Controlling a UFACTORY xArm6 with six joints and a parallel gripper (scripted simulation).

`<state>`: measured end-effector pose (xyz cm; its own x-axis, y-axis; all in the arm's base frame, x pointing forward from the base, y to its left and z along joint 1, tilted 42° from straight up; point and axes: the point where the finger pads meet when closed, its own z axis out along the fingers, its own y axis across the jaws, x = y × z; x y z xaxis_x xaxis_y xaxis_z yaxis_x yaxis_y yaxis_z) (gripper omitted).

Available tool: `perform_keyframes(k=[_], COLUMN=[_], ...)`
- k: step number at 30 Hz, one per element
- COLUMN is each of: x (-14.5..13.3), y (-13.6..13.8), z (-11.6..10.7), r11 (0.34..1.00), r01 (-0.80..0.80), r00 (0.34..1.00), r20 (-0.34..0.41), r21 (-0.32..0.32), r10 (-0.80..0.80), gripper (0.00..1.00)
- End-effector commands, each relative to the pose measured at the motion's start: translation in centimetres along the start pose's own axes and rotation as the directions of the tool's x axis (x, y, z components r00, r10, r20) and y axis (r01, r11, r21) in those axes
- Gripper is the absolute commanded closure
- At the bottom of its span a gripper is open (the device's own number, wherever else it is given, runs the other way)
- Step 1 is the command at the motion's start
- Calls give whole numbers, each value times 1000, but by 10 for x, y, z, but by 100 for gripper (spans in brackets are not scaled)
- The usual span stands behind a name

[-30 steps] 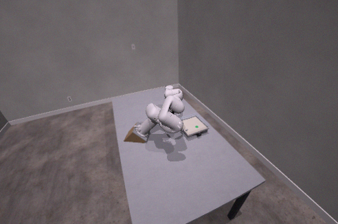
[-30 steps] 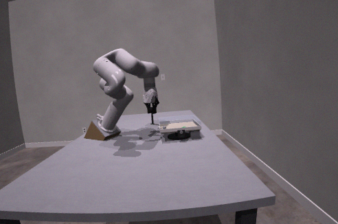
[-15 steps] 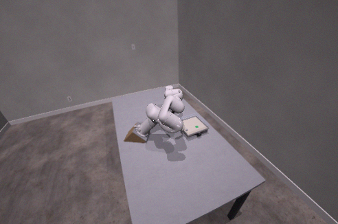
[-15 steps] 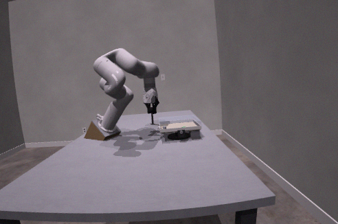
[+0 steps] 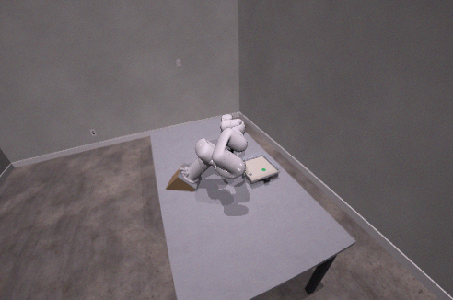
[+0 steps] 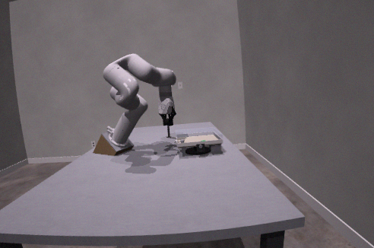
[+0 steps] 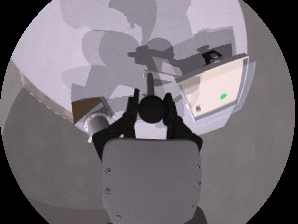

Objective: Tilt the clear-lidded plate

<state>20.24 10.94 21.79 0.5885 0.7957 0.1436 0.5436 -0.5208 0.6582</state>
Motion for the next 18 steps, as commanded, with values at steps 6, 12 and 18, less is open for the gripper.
perform_keyframes(k=[6, 12, 18], x=[1, 2, 2], y=[0, -1, -1], z=[-2, -1, -1], r11=[1000, 1000, 1000], r01=[-1, -1, -1], r00=[1000, 1000, 1000], r20=[-4, -4, -4], r21=[4, 4, 4], r10=[1, 1, 1], gripper=[100, 100, 100])
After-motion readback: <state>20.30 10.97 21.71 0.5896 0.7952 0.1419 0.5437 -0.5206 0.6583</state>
